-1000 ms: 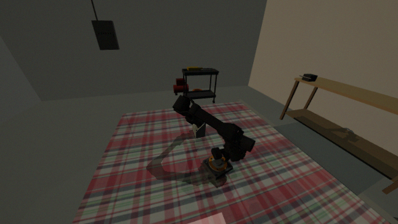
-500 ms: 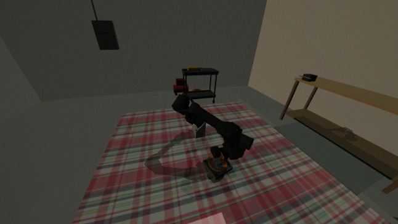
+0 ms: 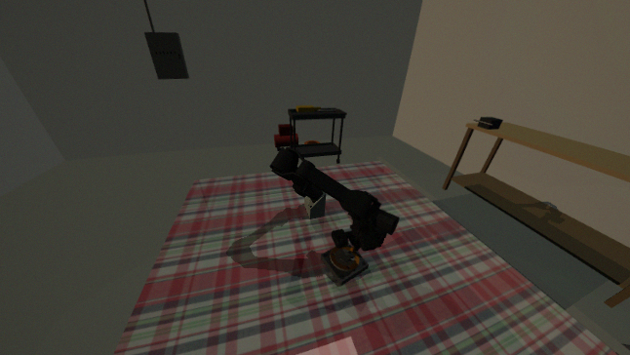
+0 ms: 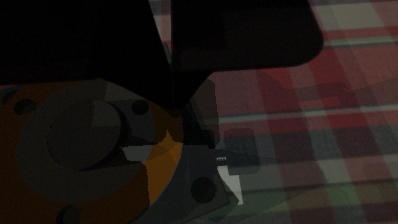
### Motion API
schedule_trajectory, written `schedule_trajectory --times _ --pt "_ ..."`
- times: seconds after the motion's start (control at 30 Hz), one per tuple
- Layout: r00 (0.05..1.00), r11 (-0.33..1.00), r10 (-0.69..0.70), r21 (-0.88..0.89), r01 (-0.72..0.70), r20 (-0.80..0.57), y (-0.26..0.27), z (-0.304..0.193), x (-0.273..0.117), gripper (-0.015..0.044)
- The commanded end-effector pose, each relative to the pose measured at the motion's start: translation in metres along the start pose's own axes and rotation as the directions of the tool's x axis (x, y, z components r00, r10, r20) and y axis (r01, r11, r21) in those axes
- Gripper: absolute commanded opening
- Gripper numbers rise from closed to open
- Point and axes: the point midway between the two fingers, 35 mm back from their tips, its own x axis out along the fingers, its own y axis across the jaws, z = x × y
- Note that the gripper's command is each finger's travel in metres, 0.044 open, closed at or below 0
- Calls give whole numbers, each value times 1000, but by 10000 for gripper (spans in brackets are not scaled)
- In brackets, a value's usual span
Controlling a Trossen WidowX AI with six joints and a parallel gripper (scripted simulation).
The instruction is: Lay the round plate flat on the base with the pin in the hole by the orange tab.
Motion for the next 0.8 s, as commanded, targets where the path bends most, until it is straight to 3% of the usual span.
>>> schedule_trajectory --times 0.0,0.77 --pt "1000 1000 -8 -9 8 -13 -3 -8 2 0" --pt "1000 1000 -9 -9 9 -14 -11 -21 2 0"
